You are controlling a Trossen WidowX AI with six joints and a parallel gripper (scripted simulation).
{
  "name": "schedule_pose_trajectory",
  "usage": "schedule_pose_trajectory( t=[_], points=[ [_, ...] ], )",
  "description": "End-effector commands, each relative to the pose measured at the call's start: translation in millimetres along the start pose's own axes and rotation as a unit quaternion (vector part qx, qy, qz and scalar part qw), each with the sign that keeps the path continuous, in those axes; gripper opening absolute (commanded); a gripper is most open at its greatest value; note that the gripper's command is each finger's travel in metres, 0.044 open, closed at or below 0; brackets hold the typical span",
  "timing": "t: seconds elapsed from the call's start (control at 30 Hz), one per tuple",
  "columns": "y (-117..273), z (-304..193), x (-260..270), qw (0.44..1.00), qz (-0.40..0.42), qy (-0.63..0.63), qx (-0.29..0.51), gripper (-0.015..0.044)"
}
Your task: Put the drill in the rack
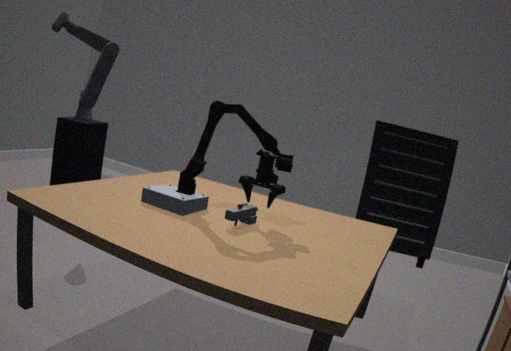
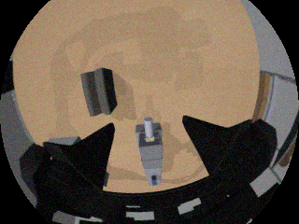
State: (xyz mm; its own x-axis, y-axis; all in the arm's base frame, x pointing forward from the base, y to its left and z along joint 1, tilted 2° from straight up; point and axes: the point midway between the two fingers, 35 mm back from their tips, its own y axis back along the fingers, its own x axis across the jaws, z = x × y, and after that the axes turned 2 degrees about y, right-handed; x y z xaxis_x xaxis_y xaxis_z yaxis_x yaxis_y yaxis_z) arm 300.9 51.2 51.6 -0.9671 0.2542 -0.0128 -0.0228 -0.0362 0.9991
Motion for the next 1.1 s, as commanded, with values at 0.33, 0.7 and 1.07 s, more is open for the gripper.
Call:
schedule_pose_trajectory(
  t=[0.33,0.7,1.07],
  points=[
    [-15.3,-3.2,-0.9,1.0,0.0,0.003,0.0,0.044],
    [-32.5,-8.0,-0.9,1.0,0.0,0.003,0.0,0.044],
    [-49.2,-13.2,0.3,1.0,0.0,0.003,0.0,0.044]
  ],
)
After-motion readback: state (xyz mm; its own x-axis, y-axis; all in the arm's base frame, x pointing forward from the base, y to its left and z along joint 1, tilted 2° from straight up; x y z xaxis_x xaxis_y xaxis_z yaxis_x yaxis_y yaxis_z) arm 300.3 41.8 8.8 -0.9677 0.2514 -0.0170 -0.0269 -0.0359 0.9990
